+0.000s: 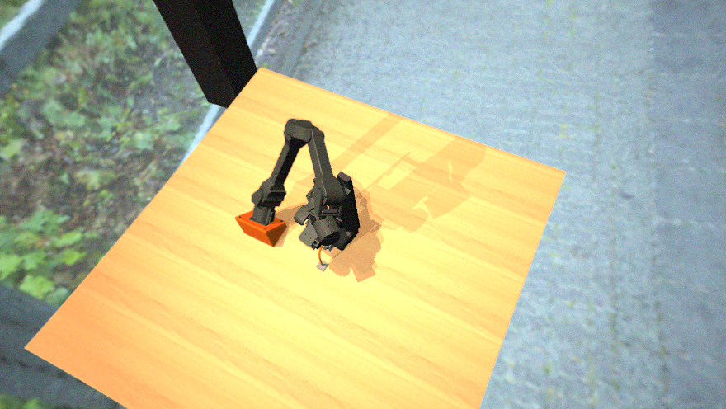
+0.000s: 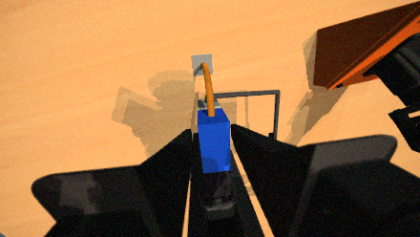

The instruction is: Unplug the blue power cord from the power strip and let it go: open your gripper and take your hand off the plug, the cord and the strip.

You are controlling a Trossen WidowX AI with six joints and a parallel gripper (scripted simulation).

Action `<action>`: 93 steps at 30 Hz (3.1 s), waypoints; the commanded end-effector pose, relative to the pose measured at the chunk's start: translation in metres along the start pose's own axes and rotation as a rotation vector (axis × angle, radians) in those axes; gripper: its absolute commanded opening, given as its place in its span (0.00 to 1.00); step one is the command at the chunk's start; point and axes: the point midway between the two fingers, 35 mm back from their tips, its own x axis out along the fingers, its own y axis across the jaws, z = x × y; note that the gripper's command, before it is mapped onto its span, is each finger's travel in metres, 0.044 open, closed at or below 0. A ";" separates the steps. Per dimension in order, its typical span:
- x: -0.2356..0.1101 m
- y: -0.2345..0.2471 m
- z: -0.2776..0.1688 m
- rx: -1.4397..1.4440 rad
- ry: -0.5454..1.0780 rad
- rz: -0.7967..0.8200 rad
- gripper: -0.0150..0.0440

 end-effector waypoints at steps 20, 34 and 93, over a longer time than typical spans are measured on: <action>0.001 0.000 0.005 0.000 -0.001 -0.001 0.25; 0.000 0.002 0.028 0.002 -0.003 0.000 0.25; -0.009 -0.001 0.013 0.004 0.004 -0.001 0.53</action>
